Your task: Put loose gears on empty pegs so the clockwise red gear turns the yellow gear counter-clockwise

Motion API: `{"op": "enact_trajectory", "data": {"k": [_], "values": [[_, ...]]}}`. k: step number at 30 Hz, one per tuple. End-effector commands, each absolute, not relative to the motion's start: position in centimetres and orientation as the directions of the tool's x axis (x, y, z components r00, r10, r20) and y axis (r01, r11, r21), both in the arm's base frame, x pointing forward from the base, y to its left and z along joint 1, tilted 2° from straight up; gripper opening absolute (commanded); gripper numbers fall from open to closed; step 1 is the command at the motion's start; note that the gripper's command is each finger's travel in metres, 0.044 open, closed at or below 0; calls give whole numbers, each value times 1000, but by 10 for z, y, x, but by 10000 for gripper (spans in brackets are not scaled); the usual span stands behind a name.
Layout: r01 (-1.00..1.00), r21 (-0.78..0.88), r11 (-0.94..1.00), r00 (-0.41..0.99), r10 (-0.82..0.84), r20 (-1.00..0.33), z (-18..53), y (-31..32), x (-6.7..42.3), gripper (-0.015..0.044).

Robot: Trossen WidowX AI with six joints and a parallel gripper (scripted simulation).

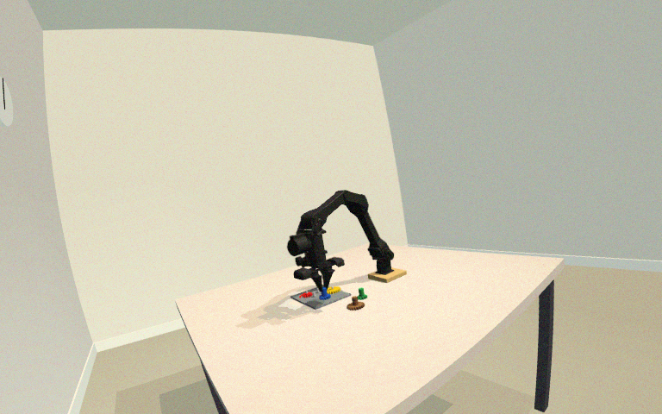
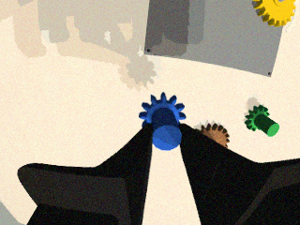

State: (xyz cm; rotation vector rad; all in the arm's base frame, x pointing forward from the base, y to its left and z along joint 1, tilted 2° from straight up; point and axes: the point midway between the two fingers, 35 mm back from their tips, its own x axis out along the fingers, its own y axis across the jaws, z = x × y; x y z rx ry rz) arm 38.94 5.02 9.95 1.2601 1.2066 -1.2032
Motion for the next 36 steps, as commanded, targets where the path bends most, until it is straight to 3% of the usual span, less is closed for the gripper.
{"op": "enact_trajectory", "data": {"k": [1,36], "values": [[1000,19,-24,20,35,-999,108,50,391,0],[999,25,-23,26,35,-999,175,44,386,0]]}}
